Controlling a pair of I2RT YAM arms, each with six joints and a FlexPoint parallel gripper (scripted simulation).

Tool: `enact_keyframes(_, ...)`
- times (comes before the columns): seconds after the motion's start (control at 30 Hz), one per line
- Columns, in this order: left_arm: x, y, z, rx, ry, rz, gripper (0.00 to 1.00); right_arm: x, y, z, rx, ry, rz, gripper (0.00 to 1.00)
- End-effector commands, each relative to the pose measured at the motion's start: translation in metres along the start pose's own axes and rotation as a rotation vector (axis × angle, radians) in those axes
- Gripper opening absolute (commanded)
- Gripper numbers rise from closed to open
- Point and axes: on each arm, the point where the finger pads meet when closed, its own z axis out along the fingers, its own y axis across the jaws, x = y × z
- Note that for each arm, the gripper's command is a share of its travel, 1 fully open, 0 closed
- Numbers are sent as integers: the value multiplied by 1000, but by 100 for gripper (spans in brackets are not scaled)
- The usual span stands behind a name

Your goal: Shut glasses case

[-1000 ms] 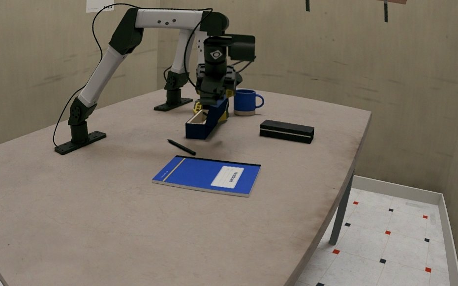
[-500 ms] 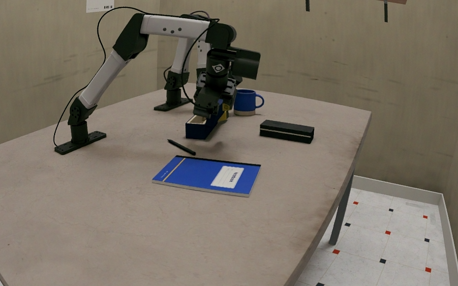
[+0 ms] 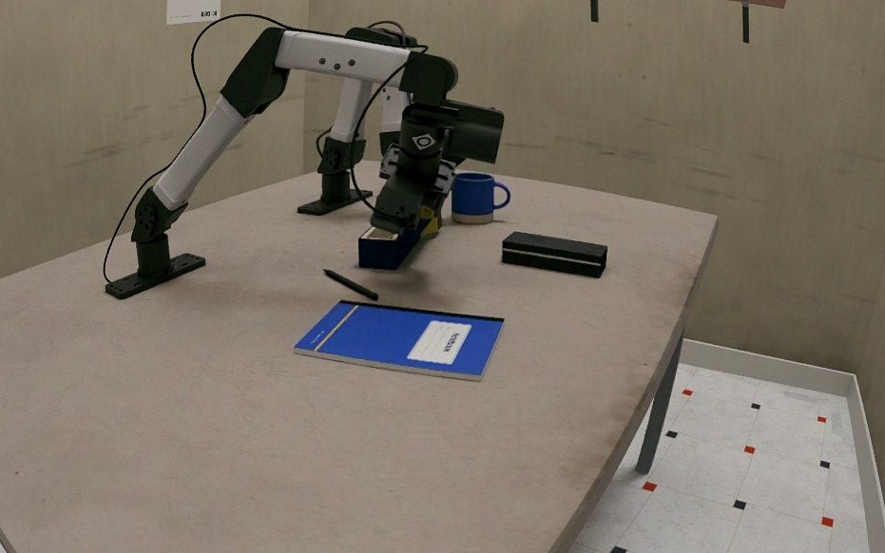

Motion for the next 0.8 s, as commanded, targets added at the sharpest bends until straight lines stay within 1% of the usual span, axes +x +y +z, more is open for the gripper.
enact_keyframes(0.0,-5,3,0,-7,-15,24,50,13,-4,-13,-37,16,-21,30)
enact_keyframes(0.07,-5,3,0,-7,-15,24,50,13,-4,-14,-37,16,-21,28)
enact_keyframes(0.13,-5,3,0,-7,-15,24,50,13,-4,-14,-37,16,-21,28)
enact_keyframes(0.3,-5,3,0,-7,-15,24,50,14,-2,-17,-49,16,-29,21)
enact_keyframes(0.33,-5,3,0,-7,-15,24,50,7,0,-8,-24,13,-10,19)
enact_keyframes(0.43,-5,3,0,-7,-15,24,50,6,-1,-9,-20,13,-5,15)
enact_keyframes(0.47,-5,3,0,-7,-15,24,50,6,-1,-9,-20,13,-4,4)
enact_keyframes(0.5,-5,3,0,-7,-15,24,50,5,-1,-9,-19,13,-3,0)
enact_keyframes(0.53,-5,3,0,-7,-15,24,50,5,-1,-9,-18,12,-2,11)
enact_keyframes(0.57,-5,3,0,-7,-15,24,50,9,-1,-16,-53,10,-27,13)
enact_keyframes(0.7,-5,3,0,-7,-15,24,50,9,-2,-15,-69,9,-33,13)
enact_keyframes(0.77,-5,3,0,-7,-15,24,50,9,-4,-15,-98,1,-58,13)
